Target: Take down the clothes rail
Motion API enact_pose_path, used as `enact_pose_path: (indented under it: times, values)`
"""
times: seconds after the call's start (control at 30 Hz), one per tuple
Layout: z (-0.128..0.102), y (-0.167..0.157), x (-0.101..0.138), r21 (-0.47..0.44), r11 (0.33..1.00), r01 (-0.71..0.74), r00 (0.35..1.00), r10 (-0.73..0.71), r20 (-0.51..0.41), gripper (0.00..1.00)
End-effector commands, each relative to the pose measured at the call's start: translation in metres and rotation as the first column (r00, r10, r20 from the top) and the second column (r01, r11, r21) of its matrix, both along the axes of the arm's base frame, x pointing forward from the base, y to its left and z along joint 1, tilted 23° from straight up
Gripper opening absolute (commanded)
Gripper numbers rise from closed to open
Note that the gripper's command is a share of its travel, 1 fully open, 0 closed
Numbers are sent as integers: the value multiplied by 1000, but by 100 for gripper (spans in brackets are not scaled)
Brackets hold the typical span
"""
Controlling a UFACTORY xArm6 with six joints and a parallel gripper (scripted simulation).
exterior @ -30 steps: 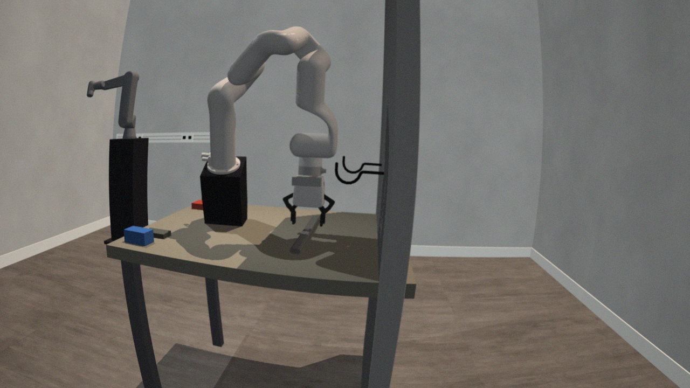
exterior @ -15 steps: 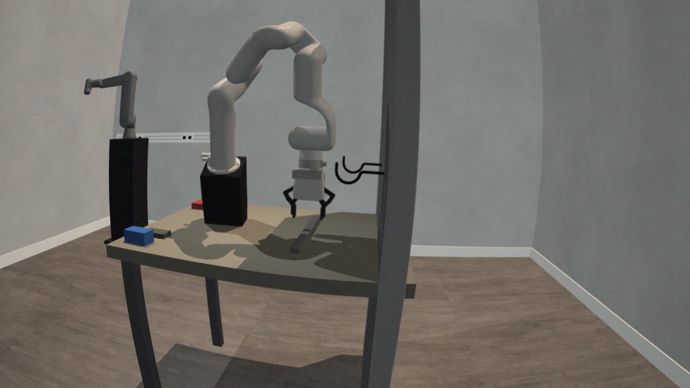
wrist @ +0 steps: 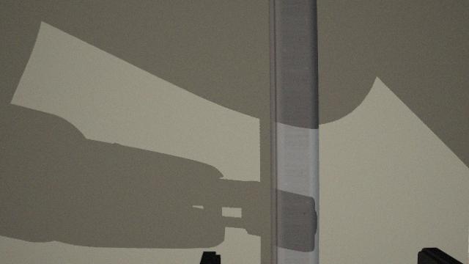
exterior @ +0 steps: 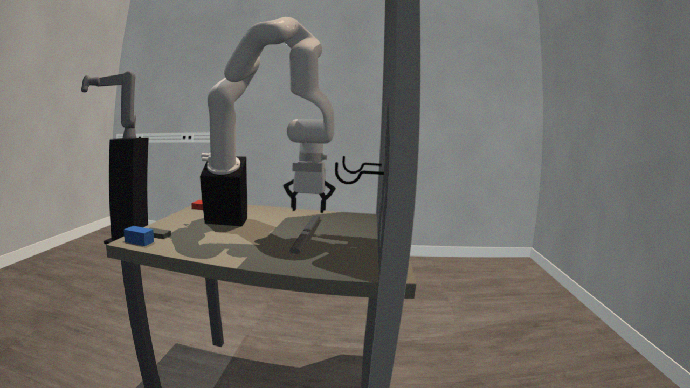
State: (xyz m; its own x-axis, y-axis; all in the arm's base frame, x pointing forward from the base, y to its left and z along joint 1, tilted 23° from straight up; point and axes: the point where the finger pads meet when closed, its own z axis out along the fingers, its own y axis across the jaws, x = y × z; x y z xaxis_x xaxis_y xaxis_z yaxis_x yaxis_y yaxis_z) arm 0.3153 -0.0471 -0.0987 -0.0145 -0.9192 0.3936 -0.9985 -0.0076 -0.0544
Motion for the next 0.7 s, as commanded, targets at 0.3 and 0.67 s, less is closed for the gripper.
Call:
enact_pose_path:
  times: [0.3,0.67]
  values:
    - [22,9,0,0,1000,0,1000,0,1,100]
    - [35,15,-1,0,1000,0,1000,0,1,100]
